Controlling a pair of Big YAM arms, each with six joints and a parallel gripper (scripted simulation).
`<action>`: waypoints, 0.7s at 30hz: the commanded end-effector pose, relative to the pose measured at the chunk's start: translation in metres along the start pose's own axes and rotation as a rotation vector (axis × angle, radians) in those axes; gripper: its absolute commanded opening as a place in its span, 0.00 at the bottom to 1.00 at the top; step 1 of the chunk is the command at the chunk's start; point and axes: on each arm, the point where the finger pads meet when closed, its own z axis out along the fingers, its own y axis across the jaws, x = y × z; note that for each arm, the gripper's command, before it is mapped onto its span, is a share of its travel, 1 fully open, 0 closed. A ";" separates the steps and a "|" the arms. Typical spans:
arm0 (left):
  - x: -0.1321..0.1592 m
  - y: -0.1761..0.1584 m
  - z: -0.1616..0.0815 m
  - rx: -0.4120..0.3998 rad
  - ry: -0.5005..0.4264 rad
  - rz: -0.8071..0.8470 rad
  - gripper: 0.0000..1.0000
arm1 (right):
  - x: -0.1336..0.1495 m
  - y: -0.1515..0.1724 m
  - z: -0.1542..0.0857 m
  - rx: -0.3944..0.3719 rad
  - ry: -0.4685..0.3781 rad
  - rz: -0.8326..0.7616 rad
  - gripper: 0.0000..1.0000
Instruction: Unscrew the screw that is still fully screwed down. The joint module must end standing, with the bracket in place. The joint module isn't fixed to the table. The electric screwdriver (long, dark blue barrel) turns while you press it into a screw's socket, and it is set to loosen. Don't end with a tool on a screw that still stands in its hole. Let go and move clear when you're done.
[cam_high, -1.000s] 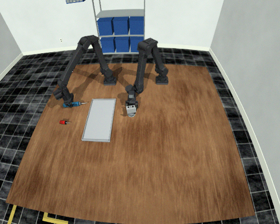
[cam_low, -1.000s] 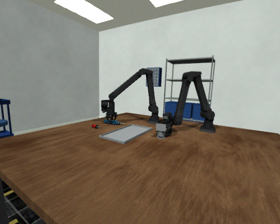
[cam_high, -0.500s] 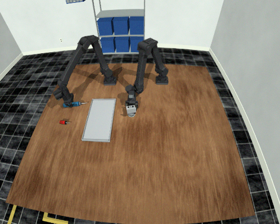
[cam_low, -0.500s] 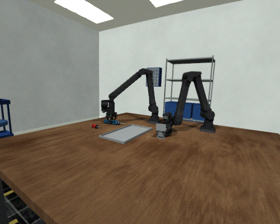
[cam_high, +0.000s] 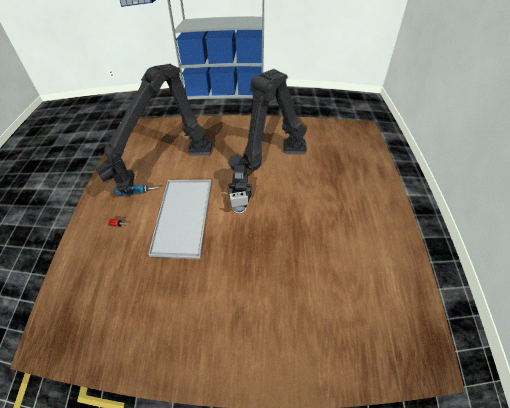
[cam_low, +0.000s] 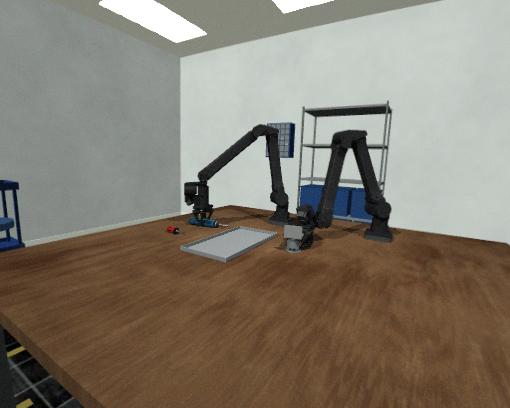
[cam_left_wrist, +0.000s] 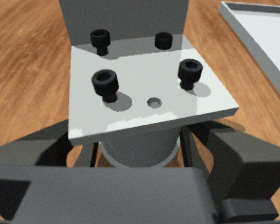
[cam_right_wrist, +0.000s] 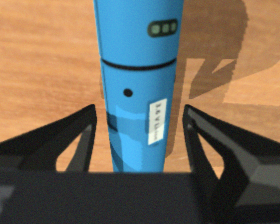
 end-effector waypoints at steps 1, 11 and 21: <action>-0.008 -0.006 0.002 0.007 -0.018 -0.012 0.59 | -0.010 0.006 -0.009 -0.018 -0.024 0.002 0.65; -0.008 -0.006 0.002 0.007 -0.018 -0.012 0.59 | -0.011 0.001 -0.010 -0.019 -0.024 0.008 0.65; -0.008 -0.006 0.002 0.007 -0.018 -0.012 0.59 | -0.011 0.007 -0.010 -0.019 -0.025 0.002 0.65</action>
